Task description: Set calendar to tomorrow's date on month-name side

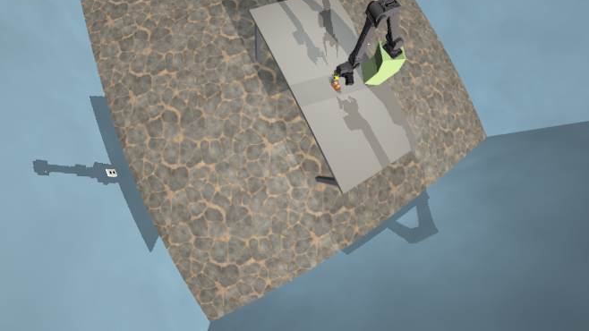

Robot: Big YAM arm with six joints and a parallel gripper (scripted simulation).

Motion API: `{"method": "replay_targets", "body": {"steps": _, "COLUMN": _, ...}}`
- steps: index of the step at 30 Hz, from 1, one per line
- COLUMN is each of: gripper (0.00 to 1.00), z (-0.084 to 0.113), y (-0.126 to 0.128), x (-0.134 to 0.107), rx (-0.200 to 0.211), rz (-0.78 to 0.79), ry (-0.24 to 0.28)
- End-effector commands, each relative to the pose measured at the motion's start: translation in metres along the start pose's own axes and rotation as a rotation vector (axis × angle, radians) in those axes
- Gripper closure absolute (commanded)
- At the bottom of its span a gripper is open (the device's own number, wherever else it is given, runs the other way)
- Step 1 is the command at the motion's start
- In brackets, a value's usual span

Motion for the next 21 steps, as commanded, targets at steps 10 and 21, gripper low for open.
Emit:
{"method": "replay_targets", "body": {"steps": 10, "gripper": 0.00, "z": -0.020, "y": -0.001, "x": -0.004, "rx": -0.004, "rz": 0.488, "ry": 0.000}}
{"method": "replay_targets", "body": {"steps": 21, "gripper": 0.55, "z": -0.021, "y": 0.006, "x": -0.007, "rx": 0.009, "rz": 0.554, "ry": 0.002}}
Point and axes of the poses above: the point where the finger pads meet when closed, its own z axis back along the fingers, its own y axis across the jaws, x = y × z, the point moved 10 cm from there along z, back along the fingers, and after that the axes turned 8 degrees about -z, right-handed, at the moved point
